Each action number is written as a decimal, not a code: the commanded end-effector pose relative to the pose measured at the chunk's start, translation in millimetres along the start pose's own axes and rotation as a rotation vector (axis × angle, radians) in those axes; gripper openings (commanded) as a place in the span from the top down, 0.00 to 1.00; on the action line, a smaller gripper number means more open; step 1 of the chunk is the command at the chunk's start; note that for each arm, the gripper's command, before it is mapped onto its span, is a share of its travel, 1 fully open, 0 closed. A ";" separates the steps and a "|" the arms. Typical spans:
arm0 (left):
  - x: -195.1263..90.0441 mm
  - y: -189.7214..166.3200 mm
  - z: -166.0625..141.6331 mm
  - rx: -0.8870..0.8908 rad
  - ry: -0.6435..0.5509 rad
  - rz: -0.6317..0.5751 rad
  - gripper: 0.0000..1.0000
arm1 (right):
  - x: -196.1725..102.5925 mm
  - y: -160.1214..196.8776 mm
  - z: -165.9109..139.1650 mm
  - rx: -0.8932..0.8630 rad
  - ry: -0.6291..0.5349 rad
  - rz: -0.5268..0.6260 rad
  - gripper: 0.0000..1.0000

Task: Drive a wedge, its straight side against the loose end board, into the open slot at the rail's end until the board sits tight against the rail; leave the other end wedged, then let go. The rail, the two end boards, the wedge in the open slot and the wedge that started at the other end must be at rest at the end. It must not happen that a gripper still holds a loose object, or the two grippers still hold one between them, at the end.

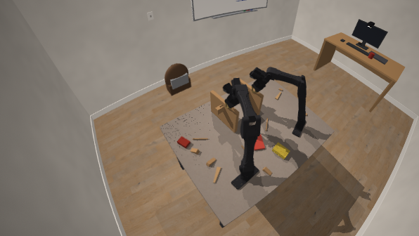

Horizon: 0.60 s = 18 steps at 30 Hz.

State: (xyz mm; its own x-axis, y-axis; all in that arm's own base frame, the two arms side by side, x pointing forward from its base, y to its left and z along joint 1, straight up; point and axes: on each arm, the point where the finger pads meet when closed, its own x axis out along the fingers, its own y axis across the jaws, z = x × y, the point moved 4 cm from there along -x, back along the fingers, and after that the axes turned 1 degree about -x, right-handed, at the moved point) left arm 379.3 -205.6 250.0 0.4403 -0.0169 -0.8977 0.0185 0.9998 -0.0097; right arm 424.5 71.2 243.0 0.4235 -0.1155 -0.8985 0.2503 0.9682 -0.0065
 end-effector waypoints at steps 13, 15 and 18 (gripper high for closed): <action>-37.6 3.1 13.3 0.008 0.008 0.015 0.60 | -29.6 -1.4 19.6 0.019 -0.110 0.037 1.00; -46.2 3.5 16.5 0.007 0.010 0.016 0.60 | -29.6 -1.4 19.6 0.019 -0.110 0.037 1.00; -57.1 2.3 23.6 0.004 0.002 0.012 0.60 | -29.6 -1.4 19.6 0.019 -0.110 0.037 1.00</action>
State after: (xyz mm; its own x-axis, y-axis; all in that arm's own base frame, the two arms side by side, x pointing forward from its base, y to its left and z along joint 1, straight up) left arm 380.7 -206.4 298.2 0.4625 -0.0310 -0.8861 0.0190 0.9995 -0.0250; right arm 424.5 71.2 243.0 0.4235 -0.1155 -0.8985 0.2503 0.9682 -0.0065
